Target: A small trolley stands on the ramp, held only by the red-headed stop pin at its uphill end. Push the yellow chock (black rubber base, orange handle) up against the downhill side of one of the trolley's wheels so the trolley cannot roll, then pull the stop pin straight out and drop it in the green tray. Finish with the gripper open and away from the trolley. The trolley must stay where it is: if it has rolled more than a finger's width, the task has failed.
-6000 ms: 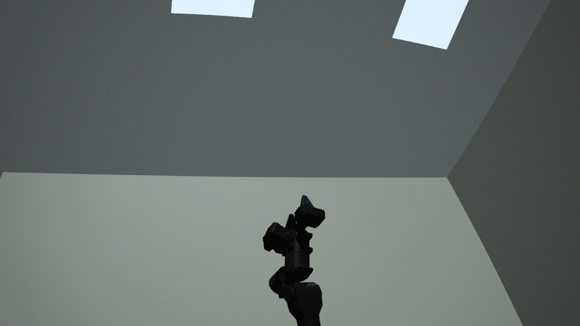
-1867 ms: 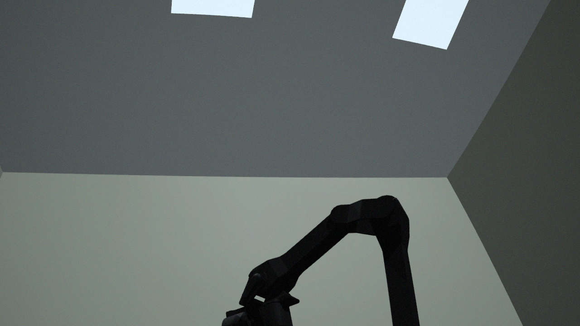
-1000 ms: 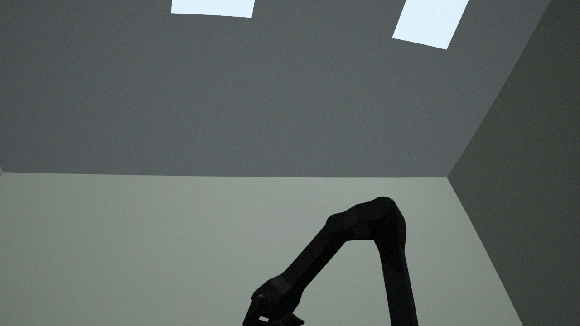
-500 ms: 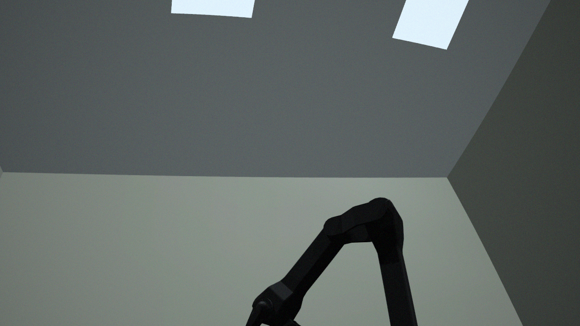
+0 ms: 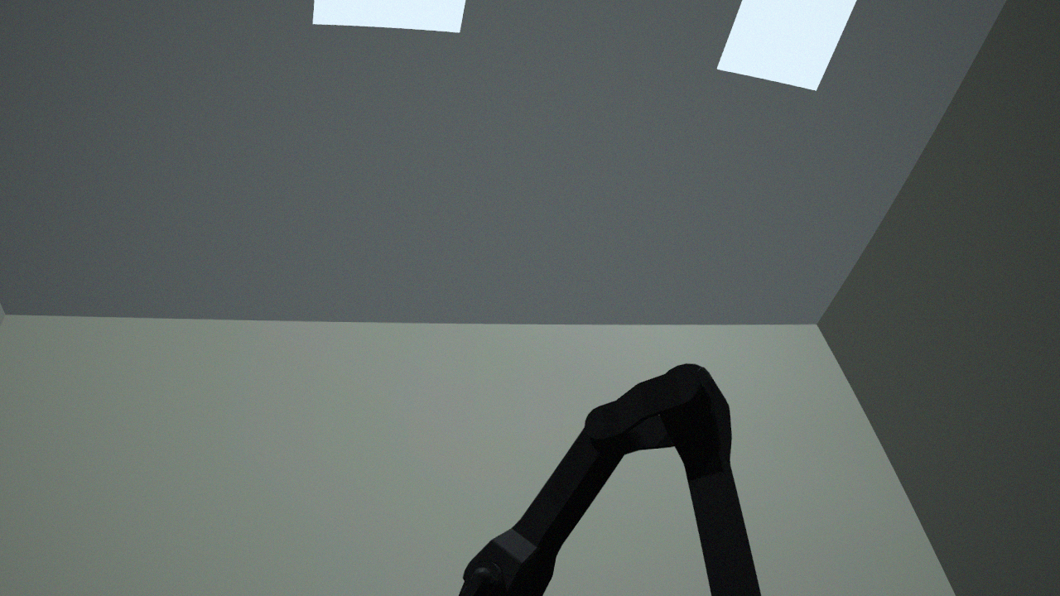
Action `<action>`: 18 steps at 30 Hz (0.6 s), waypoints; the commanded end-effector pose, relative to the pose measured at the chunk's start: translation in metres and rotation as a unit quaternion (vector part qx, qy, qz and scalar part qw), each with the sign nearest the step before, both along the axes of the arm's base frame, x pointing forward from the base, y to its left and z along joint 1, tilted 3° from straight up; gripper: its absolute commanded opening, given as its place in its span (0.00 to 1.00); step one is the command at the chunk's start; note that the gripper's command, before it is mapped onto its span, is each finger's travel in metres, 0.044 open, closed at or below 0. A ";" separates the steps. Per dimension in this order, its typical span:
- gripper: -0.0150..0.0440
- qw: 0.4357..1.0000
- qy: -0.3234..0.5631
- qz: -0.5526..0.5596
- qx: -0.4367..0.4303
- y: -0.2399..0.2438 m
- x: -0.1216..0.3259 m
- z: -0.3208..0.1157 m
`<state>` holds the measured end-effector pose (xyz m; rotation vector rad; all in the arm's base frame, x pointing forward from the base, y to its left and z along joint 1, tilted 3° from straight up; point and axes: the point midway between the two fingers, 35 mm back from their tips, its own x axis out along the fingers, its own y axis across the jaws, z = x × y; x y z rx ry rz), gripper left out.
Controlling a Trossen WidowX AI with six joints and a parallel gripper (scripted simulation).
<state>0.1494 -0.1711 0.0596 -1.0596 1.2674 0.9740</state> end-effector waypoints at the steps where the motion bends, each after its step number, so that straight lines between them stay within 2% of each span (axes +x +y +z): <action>1: 0.40 1.000 0.000 0.000 -0.001 0.000 0.000 0.001; 2: 0.35 1.000 0.000 0.000 -0.001 0.000 0.000 0.001; 9: 0.25 1.000 0.000 0.000 -0.001 0.000 0.000 0.001; 18: 0.25 1.000 0.003 -0.002 0.000 0.003 -0.004 0.032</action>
